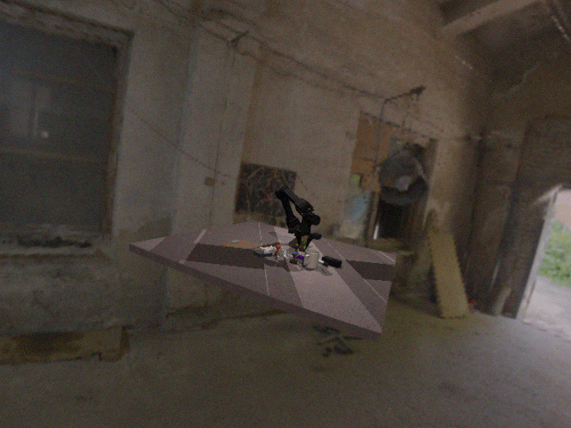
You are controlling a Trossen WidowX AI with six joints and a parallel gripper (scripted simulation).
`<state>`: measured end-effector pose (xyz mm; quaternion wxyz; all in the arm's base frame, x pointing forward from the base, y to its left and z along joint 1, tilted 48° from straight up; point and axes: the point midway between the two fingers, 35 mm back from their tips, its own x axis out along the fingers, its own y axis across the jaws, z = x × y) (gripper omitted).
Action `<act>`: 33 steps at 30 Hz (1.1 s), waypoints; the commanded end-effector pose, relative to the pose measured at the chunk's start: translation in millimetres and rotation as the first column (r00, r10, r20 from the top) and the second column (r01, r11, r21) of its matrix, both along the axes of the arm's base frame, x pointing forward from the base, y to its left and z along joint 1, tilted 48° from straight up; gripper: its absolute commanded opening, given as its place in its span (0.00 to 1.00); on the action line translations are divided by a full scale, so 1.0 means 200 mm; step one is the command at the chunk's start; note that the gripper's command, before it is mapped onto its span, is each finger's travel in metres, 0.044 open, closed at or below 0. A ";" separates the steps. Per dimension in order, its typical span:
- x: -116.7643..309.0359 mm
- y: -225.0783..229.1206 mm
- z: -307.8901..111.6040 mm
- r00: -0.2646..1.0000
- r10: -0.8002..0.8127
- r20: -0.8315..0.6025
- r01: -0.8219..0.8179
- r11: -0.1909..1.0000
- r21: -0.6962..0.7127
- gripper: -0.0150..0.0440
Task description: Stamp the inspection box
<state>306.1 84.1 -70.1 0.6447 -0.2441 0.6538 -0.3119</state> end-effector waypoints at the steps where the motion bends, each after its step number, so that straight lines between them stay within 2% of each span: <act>1: -0.01 -0.01 -0.01 1.000 0.004 -0.004 -0.004 1.000 -0.005 0.25; 33: -0.01 -0.09 -0.08 1.000 0.002 -0.002 -0.002 1.000 -0.007 0.25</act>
